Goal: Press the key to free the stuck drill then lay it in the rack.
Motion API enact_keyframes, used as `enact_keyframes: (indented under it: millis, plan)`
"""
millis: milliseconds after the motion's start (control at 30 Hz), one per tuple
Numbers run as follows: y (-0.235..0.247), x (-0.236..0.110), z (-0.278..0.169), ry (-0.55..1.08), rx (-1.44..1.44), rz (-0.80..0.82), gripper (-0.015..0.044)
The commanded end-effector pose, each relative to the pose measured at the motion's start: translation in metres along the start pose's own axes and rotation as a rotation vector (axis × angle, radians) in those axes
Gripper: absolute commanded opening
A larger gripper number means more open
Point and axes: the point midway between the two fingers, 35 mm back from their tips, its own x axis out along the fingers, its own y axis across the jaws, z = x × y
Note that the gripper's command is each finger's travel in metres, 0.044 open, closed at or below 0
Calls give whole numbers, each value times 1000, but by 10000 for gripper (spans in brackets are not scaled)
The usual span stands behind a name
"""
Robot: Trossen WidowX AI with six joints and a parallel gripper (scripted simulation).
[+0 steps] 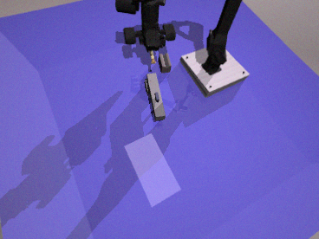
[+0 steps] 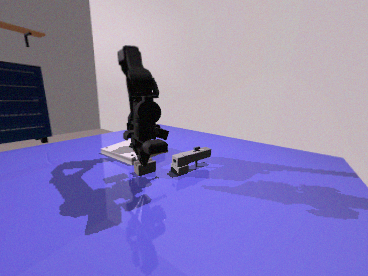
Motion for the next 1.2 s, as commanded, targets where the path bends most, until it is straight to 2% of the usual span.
enact_keyframes:
  millis: [0, 1167]
  plan:
    - [7, 0, -2, 2, -5, -2, 0]
    - [61, 2, -14, 3, -5, 4, 0]
